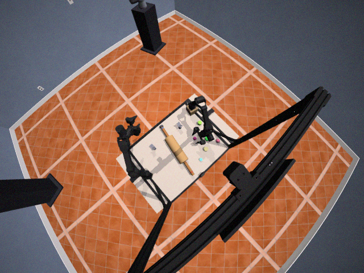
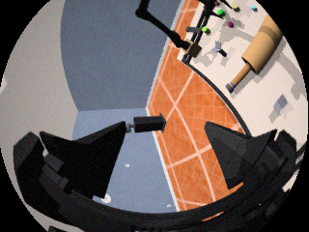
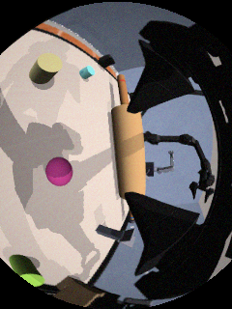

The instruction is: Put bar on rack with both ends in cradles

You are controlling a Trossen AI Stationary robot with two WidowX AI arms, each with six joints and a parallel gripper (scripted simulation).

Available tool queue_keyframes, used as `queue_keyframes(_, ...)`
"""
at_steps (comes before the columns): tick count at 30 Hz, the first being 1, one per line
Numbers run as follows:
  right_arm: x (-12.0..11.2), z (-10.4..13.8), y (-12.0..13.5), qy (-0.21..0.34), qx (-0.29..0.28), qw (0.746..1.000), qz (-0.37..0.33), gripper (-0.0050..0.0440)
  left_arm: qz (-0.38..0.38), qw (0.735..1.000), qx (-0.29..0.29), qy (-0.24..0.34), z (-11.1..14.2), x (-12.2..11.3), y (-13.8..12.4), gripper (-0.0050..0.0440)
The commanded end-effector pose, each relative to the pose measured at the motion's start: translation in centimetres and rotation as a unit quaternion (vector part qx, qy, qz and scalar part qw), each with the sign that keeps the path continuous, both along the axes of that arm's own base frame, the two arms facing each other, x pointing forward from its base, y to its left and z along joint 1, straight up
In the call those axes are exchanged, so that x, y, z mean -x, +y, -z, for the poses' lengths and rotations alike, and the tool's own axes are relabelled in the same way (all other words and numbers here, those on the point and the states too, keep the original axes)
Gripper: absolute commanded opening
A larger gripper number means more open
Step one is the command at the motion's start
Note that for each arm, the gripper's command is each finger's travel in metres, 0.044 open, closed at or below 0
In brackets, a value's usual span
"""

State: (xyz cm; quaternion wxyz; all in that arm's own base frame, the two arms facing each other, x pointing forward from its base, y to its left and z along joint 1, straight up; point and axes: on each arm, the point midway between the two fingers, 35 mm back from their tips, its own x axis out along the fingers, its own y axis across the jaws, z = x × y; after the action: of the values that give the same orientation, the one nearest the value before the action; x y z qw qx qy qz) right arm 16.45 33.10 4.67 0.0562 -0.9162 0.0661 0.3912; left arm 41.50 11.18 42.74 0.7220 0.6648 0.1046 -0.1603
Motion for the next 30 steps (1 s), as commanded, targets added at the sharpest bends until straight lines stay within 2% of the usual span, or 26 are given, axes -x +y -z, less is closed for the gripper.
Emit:
queue_keyframes(1,-3.6,-0.8,-1.1,0.016,-0.057,0.995,0.080,0.0440,-0.032,0.999,0.043,0.007,0.6,-0.2,0.4,0.0440)
queue_keyframes(3,-3.6,-0.8,-1.1,0.016,-0.057,0.995,0.080,0.0440,-0.032,0.999,0.043,0.007,0.6,-0.2,0.4,0.0440)
queue_keyframes(8,-7.7,-1.2,-3.3,0.031,-0.116,0.977,0.177,0.0440,-0.072,0.993,0.095,0.013,1.3,-0.5,0.9,0.0440)
queue_keyframes(13,-11.8,-1.8,-6.2,0.039,-0.177,0.945,0.274,0.0440,-0.113,0.982,0.149,0.016,2.1,-0.7,1.4,0.0440)
queue_keyframes(18,-15.8,-2.4,-9.7,0.040,-0.240,0.897,0.368,0.0440,-0.154,0.967,0.204,0.017,2.9,-1.0,1.9,0.0440)
queue_keyframes(20,-15.8,-2.4,-9.7,0.040,-0.240,0.897,0.368,0.0440,-0.154,0.967,0.204,0.017,2.9,-1.0,1.9,0.0440)
queue_keyframes(25,-19.4,-3.3,-14.0,0.033,-0.304,0.835,0.458,0.0440,-0.197,0.946,0.258,0.013,3.6,-1.1,2.6,0.0440)
queue_keyframes(30,-22.6,-4.3,-19.1,0.017,-0.366,0.759,0.539,0.0440,-0.240,0.920,0.311,0.004,4.3,-1.2,3.4,0.0440)
